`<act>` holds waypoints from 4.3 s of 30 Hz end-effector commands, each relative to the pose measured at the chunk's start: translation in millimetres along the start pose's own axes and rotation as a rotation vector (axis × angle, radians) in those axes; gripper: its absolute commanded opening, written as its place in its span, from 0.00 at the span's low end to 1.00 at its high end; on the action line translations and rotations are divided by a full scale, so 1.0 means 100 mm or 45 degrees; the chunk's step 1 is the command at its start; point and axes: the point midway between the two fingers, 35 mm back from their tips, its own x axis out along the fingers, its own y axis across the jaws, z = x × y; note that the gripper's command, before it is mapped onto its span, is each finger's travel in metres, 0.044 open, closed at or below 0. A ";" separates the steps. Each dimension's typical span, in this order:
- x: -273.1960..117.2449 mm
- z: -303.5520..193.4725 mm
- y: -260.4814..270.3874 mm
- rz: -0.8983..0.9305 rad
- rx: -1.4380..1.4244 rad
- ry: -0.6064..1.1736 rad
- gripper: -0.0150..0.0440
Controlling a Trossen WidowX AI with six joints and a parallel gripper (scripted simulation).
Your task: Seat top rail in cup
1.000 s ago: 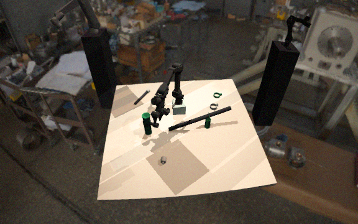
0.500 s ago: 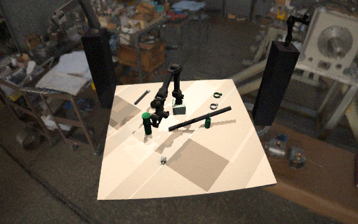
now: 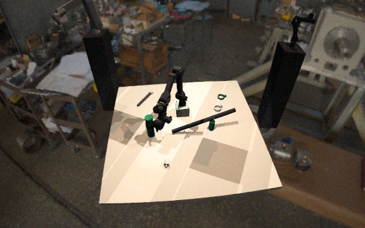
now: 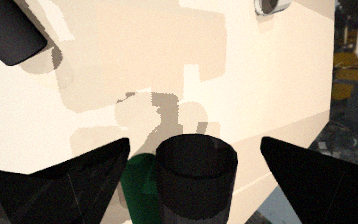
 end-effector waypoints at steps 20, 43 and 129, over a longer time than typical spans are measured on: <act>0.12 0.01 0.03 0.008 0.000 -0.002 0.43; 0.03 -0.01 0.18 0.011 -0.208 -0.121 0.25; -0.33 0.08 0.38 0.013 -0.555 -0.322 1.00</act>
